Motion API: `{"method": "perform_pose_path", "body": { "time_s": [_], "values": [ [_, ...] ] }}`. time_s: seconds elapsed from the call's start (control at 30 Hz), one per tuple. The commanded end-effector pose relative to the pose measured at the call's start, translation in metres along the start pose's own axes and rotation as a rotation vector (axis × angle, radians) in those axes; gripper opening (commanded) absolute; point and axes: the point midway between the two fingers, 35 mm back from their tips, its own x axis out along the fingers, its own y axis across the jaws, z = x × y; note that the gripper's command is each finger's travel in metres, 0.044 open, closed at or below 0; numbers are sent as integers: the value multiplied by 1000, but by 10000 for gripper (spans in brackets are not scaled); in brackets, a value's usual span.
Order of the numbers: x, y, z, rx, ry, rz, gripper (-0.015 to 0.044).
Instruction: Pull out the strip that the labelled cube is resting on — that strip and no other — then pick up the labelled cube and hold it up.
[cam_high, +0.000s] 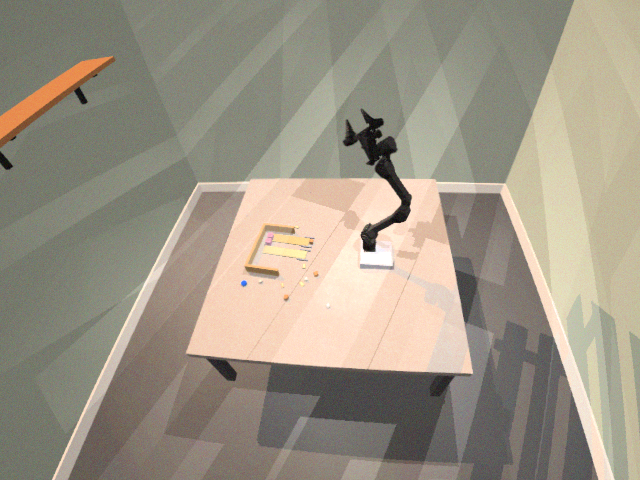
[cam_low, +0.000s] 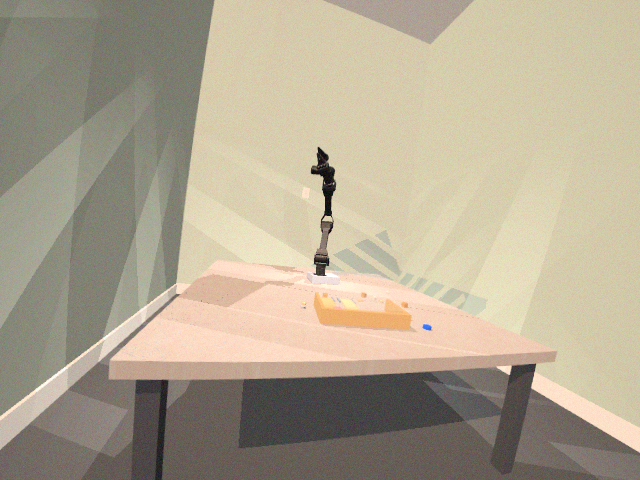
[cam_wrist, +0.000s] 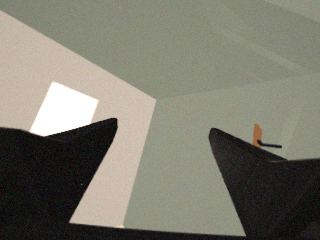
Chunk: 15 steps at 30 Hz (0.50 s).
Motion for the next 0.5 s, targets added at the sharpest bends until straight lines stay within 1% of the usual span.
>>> {"method": "perform_pose_path", "body": {
  "time_s": [0.0, 0.1, 0.23, 0.47],
  "values": [
    [7, -63, -9, -182, 63, -146, 400],
    [5, -114, -18, -336, 136, -258, 400],
    [-7, -182, -29, -538, 262, -393, 400],
    [-55, -293, -46, -872, 559, -577, 400]
  ]
}}
